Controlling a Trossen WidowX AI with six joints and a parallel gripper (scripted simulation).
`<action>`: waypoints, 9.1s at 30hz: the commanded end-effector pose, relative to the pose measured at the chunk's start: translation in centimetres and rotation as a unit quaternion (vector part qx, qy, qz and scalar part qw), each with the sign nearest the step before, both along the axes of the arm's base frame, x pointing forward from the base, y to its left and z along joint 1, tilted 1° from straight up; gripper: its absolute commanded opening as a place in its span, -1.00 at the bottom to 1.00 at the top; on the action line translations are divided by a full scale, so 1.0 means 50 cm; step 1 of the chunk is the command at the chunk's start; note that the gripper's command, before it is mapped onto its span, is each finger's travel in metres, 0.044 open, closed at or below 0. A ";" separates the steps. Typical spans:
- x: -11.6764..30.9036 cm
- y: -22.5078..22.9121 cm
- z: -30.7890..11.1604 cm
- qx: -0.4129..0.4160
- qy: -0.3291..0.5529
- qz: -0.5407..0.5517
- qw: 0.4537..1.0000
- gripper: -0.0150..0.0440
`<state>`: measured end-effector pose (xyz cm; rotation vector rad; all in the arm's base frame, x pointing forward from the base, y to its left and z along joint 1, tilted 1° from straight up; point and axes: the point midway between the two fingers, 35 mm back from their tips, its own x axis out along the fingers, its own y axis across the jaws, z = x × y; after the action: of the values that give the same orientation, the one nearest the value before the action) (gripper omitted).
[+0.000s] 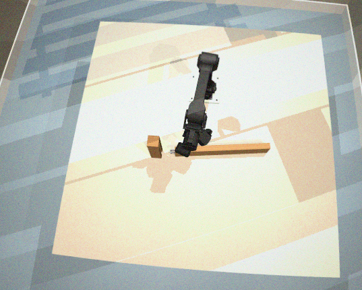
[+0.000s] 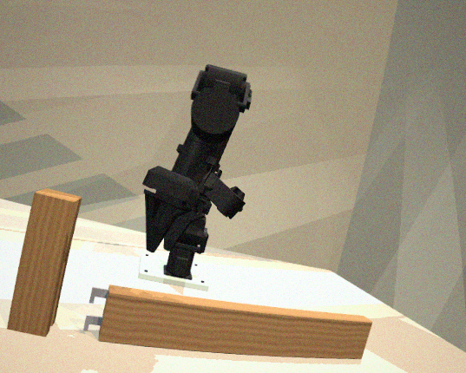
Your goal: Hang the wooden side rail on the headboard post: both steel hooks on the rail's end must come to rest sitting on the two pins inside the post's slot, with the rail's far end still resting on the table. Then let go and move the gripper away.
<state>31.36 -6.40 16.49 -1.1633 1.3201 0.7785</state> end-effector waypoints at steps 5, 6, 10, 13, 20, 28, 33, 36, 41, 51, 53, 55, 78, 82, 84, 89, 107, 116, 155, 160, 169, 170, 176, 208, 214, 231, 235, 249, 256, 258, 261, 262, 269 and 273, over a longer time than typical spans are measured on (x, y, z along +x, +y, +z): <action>0.013 0.028 0.012 0.062 0.071 0.221 0.971 1.00; 0.013 0.028 0.012 0.062 0.071 0.221 0.971 1.00; 0.013 0.028 0.012 0.062 0.071 0.221 0.971 1.00; 0.013 0.028 0.012 0.062 0.071 0.221 0.971 1.00; 0.016 0.028 -0.058 0.062 0.071 0.221 0.971 1.00; 0.017 0.027 -0.088 0.062 0.071 0.221 0.971 1.00; 0.019 0.027 -0.096 0.062 0.071 0.221 0.971 1.00; 0.020 0.027 -0.106 0.062 0.071 0.221 0.971 1.00; 0.022 0.027 -0.122 0.062 0.071 0.221 0.971 1.00; 0.024 0.026 -0.154 0.062 0.071 0.221 0.971 1.00; 0.024 0.026 -0.160 0.062 0.071 0.221 0.971 1.00; 0.024 0.026 -0.167 0.062 0.071 0.221 0.971 1.00; 0.022 0.026 -0.222 0.062 0.071 0.221 0.971 0.73; 0.022 0.026 -0.222 0.062 0.071 0.221 0.971 0.38; 0.022 0.026 -0.222 0.062 0.071 0.221 0.971 0.20; 0.022 0.026 -0.222 0.062 0.071 0.221 0.971 -0.18; 0.026 0.027 -0.221 0.064 0.070 0.206 0.974 -0.49; 0.037 0.027 -0.221 0.068 0.066 0.167 0.981 -0.49; 0.047 0.028 -0.219 0.070 0.065 0.149 0.984 -0.49; 0.046 0.028 -0.218 0.070 0.065 0.149 0.984 -0.49; 0.046 0.028 -0.215 0.070 0.065 0.149 0.984 -0.49; 0.046 0.028 -0.214 0.070 0.065 0.149 0.984 -0.49; 0.046 0.028 -0.212 0.070 0.065 0.149 0.984 -0.49; 0.046 0.028 -0.202 0.070 0.065 0.149 0.984 -0.49; 0.046 0.028 -0.200 0.070 0.065 0.149 0.984 -0.49; 0.045 0.028 -0.194 0.070 0.064 0.149 0.984 -0.49; 0.045 0.028 -0.193 0.070 0.064 0.149 0.984 -0.49; 0.045 0.028 -0.188 0.070 0.064 0.149 0.984 -0.49; 0.045 0.028 -0.186 0.070 0.064 0.149 0.984 -0.49; 0.045 0.028 -0.185 0.070 0.064 0.149 0.984 -0.49; 0.045 0.028 -0.184 0.070 0.064 0.149 0.984 -0.49; 0.045 0.028 -0.184 0.070 0.064 0.149 0.984 -0.49; 0.045 0.028 -0.181 0.070 0.064 0.149 0.984 -0.49; 0.045 0.028 -0.180 0.070 0.064 0.149 0.984 -0.49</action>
<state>33.24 -4.97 6.90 -1.2246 1.1987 1.1830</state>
